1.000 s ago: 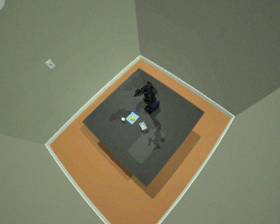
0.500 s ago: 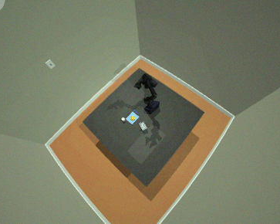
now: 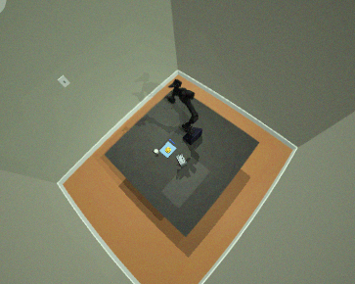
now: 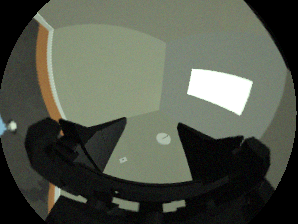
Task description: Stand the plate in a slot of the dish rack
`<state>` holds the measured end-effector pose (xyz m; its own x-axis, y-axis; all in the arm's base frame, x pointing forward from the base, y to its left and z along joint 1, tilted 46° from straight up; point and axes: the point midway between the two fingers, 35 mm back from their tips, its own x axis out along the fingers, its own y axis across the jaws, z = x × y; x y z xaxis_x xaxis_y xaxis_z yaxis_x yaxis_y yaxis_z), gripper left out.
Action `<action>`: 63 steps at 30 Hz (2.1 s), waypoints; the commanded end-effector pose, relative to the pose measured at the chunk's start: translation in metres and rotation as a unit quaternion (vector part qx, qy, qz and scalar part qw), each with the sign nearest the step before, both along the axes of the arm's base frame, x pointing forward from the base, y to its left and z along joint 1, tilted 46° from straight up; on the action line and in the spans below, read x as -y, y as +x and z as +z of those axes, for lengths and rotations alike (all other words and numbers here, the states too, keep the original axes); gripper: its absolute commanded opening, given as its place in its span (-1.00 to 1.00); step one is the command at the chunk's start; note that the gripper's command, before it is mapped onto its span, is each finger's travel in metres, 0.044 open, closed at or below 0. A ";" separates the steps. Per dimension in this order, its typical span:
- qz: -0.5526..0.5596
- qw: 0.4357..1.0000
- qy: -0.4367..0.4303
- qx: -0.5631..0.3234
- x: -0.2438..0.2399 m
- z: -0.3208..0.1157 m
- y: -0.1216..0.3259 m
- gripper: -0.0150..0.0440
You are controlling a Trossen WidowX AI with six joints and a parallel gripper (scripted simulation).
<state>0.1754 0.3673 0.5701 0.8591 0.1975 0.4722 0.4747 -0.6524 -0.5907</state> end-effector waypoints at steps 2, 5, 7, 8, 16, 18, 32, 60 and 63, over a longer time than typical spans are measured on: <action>0.023 0.998 0.052 0.026 0.024 0.024 -0.017 0.86; 0.043 0.995 0.085 0.040 0.037 0.038 -0.030 0.86; 0.055 0.991 0.108 0.047 0.047 0.046 -0.037 0.86; 0.060 0.990 0.120 0.051 0.053 0.050 -0.040 0.86; 0.099 0.969 0.212 0.076 0.100 0.078 -0.060 0.86; 0.113 0.962 0.235 0.083 0.111 0.085 -0.067 0.86; 0.202 0.882 0.406 0.127 0.213 0.122 -0.108 0.86; 0.254 0.590 0.752 0.144 0.450 0.091 -0.057 0.86; 0.244 0.552 0.785 0.140 0.471 0.078 -0.041 0.86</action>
<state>0.1168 -0.0803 0.6637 0.7091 -0.4300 0.5588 0.6054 0.7775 -0.1701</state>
